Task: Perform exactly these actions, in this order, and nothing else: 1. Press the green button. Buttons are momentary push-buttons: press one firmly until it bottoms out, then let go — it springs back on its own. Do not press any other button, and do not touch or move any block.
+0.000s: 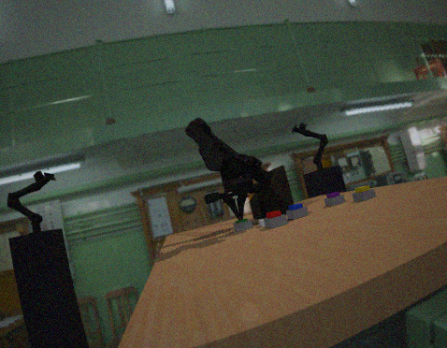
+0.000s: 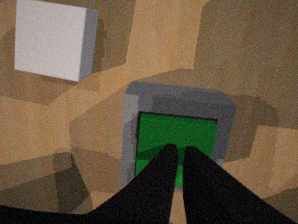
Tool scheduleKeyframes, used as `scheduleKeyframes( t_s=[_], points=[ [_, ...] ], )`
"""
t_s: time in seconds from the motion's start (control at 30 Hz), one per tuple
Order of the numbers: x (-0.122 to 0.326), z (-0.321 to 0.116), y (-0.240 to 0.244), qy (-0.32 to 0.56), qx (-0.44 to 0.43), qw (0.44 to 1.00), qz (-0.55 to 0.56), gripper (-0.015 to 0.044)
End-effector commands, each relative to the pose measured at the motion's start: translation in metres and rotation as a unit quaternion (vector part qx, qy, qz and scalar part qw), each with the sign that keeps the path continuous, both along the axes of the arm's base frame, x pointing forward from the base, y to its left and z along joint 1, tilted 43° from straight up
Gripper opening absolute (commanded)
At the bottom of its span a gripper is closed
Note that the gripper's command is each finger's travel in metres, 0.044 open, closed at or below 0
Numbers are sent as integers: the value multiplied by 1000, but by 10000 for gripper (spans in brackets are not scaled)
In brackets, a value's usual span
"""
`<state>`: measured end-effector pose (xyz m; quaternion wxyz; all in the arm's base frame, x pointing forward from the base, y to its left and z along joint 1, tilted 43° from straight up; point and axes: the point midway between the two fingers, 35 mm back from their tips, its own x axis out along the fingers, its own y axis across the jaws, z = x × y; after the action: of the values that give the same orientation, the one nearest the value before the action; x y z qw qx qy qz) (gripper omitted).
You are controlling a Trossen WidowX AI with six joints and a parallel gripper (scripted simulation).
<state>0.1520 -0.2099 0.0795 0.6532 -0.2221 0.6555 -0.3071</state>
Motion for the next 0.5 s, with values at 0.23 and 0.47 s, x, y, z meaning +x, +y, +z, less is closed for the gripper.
scheduleKeyframes(
  t_s=[0.23, 0.47],
  points=[
    [1, 5, 5, 1, 2, 1000, 0, 20],
    [3, 22, 25, 3, 6, 1000, 2, 46]
  ],
)
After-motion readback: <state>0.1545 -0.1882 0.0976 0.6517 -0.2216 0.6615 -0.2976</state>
